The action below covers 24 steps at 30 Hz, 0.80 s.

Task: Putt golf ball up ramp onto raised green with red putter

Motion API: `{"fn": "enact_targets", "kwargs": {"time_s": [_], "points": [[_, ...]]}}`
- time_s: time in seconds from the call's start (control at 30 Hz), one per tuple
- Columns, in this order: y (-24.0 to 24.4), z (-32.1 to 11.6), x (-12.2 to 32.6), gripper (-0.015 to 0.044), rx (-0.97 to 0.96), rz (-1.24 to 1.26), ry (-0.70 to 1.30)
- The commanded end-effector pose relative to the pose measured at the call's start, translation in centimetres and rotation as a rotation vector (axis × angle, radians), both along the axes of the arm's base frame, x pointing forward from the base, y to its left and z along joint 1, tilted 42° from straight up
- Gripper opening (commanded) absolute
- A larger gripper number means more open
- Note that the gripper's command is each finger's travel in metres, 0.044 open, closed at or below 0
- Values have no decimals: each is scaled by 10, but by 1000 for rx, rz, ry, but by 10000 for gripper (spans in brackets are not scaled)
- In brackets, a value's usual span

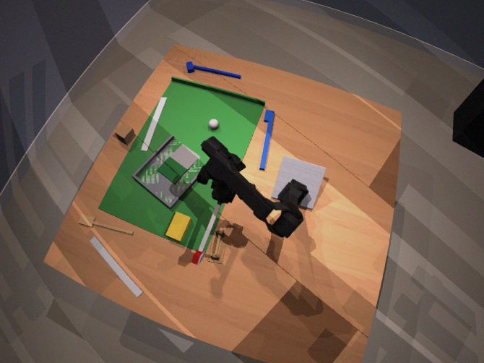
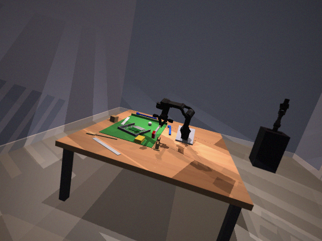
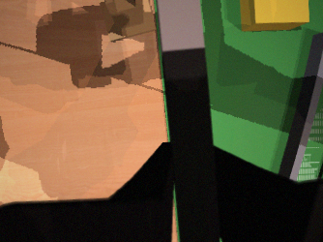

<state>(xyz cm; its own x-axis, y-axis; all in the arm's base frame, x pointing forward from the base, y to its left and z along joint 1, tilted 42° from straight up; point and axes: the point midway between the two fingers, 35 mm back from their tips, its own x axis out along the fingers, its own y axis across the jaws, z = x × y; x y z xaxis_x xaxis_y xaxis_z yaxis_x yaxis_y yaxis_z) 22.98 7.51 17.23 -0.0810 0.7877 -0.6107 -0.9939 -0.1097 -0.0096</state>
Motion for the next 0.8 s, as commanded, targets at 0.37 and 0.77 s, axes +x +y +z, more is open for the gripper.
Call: {"fn": "enact_targets", "kwargs": {"time_s": [0.37,0.77], "points": [[-80,-52,37,0,-127,-357,349],[-144,-95,45,0,-209,-644,656]]}}
